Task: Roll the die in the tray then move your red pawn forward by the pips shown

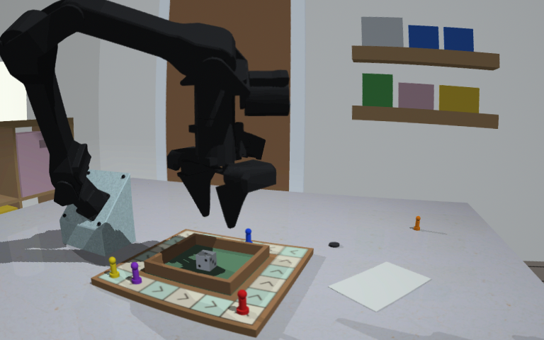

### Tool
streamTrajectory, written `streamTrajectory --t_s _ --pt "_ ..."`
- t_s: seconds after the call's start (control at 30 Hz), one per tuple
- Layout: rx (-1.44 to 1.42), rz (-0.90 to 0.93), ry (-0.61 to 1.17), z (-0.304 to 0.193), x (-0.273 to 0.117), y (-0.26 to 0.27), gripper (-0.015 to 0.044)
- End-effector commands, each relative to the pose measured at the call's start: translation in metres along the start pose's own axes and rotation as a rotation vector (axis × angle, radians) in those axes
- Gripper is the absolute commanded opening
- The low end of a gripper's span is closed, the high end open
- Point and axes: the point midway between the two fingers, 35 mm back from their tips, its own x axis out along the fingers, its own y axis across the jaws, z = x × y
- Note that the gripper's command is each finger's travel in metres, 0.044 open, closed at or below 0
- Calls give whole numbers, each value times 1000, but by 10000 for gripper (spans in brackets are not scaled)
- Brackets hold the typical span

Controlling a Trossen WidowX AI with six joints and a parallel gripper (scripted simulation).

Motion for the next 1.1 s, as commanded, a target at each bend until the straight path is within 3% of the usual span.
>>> streamTrajectory --t_s 0.0,0.27,1.07 --pt "635 -46 6 -25 5 -67 200" --pt "1128 -99 27 -57 12 -112 200" --pt "1128 -99 28 -56 31 -111 200"
